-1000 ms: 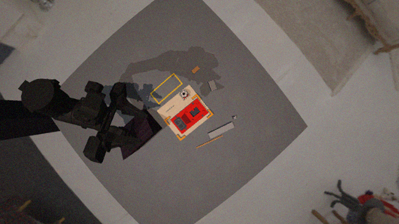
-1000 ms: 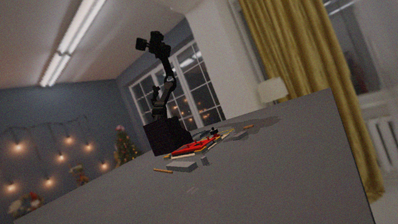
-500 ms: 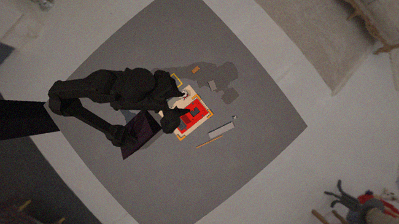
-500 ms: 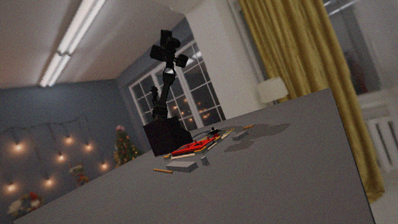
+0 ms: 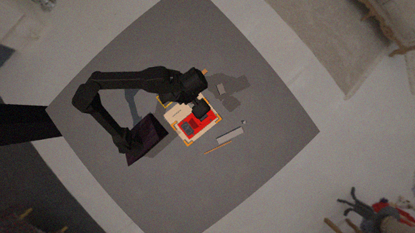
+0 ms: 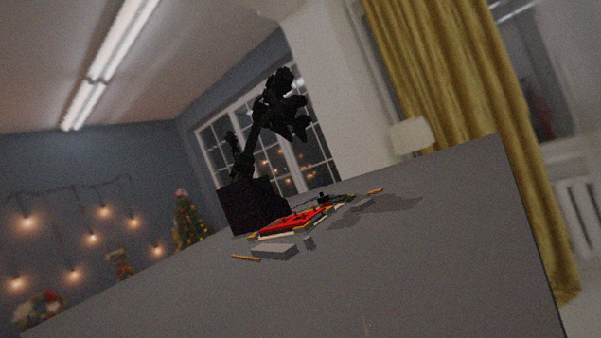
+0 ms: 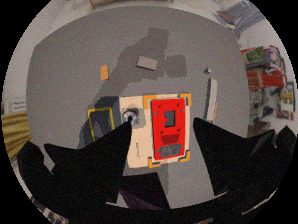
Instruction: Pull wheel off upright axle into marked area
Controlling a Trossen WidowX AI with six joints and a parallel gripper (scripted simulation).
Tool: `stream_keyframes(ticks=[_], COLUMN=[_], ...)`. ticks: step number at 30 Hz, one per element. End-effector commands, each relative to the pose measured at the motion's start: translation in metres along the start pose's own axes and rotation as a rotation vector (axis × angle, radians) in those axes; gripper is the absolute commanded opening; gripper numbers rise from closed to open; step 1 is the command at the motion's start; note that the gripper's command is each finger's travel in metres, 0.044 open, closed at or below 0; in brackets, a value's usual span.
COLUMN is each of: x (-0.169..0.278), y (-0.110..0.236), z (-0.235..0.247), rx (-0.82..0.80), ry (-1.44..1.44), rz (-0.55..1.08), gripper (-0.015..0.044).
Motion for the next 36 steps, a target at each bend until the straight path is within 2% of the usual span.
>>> stream_keyframes(ticks=[1,9,20,32,36], x=[0.012,0.043,0.043,0.065,0.066], y=[-0.038,-0.106,-0.111,-0.174,-0.178], z=[0.012,0.033,0.039,0.048,0.049], rx=[-0.056,-0.138,-0.139,-0.142,-0.143], ry=[0.0,0.005,0.005,0.004,0.004], rz=[0.117,0.335,0.34,0.341,0.341], gripper=[0.03,0.03,0.03,0.03,0.03])
Point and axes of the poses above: the point midway between the two fingers, 35 mm back from their tips, its own y axis back along the fingers, its own z axis across the jaws, x = y × z, the point moved 6 cm from there along y, back along the fingers, and after that the axes turned 13 degrees about -y, right-handed, at the moved point
